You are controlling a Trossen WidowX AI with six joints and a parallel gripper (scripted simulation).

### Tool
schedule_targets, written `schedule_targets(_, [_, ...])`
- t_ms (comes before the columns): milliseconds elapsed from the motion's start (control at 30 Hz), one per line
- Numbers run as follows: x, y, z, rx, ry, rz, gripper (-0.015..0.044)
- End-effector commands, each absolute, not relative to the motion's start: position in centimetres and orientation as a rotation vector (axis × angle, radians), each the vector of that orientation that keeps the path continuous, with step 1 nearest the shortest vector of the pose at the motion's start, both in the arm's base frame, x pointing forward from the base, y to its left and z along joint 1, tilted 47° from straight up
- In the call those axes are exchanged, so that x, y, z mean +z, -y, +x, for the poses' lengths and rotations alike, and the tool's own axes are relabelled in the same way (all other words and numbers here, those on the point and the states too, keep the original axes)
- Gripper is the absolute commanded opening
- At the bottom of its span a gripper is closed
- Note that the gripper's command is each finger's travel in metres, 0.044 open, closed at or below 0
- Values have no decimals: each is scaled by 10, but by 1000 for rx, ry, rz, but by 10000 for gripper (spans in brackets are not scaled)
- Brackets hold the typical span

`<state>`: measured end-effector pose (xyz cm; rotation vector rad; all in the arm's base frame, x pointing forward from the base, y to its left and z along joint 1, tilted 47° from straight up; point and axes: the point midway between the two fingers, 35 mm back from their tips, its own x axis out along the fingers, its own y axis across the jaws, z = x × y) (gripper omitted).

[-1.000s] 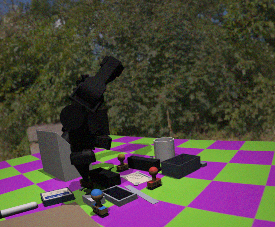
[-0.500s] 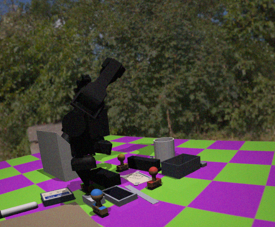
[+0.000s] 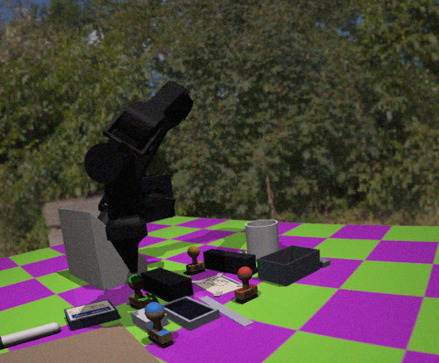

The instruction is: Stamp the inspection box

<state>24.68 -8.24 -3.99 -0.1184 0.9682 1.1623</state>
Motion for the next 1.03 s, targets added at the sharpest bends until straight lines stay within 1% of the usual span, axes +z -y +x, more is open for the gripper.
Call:
schedule_targets(0, [4,124,240,1156,-961,-132,267])
schedule_targets(1000, [6,125,240,1151,-960,-125,267])
